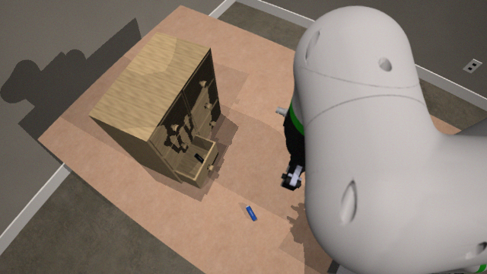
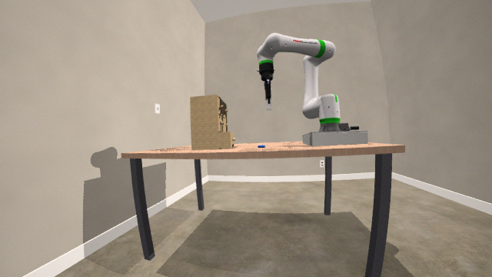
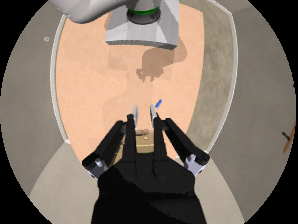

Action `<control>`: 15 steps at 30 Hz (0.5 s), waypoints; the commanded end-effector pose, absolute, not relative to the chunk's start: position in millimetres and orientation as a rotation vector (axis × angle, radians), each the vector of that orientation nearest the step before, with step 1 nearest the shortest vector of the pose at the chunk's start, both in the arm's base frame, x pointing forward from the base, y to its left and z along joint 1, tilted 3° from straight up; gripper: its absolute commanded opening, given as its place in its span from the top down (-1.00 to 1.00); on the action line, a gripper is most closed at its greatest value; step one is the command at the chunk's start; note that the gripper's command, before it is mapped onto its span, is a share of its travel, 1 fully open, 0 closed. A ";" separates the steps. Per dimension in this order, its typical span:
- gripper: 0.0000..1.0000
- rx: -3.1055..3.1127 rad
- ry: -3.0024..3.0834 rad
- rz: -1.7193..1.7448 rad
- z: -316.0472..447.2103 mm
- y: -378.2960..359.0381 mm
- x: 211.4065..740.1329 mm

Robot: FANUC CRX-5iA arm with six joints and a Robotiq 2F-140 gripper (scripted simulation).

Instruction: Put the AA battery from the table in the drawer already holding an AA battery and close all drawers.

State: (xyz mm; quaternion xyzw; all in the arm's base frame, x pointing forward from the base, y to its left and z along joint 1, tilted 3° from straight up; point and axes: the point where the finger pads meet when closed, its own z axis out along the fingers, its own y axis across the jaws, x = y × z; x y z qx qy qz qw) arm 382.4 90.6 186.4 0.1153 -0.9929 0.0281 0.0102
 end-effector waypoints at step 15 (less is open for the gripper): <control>-1.00 0.360 -3.099 0.088 186.5 90.6 382.5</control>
